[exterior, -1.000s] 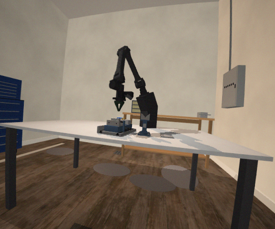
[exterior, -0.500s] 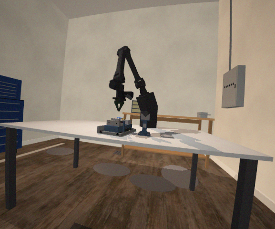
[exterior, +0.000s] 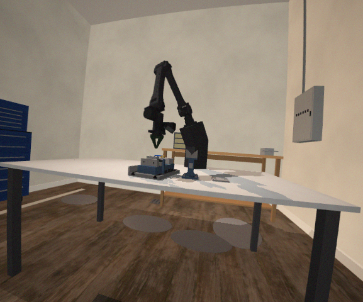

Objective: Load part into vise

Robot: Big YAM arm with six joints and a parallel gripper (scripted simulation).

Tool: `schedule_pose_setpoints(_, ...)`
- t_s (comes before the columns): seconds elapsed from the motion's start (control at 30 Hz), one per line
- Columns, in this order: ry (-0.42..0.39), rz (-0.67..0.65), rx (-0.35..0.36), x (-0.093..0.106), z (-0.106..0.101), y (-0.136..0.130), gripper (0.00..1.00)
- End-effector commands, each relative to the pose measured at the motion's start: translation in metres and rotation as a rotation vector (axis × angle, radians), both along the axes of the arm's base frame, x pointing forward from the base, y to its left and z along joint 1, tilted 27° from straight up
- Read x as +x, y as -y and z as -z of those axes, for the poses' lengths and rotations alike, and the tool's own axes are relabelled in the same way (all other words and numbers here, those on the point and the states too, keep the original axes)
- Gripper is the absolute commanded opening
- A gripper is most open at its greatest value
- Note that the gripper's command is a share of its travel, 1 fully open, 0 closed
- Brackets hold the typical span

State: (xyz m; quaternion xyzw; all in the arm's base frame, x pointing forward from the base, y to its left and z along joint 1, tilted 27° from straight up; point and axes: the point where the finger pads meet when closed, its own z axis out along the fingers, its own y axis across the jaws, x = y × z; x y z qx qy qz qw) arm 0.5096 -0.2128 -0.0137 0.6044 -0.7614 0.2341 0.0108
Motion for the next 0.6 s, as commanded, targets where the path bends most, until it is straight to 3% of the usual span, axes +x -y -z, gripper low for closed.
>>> schedule_pose_setpoints(0.0, 0.014, -0.001, -0.007, 0.011, 0.005, 0.012, 0.0)
schedule_pose_setpoints(0.13, 0.014, -0.023, -0.006, 0.017, 0.008, 0.002, 0.0)
schedule_pose_setpoints(0.57, 0.012, -0.007, -0.006, 0.017, 0.027, 0.017, 0.0)
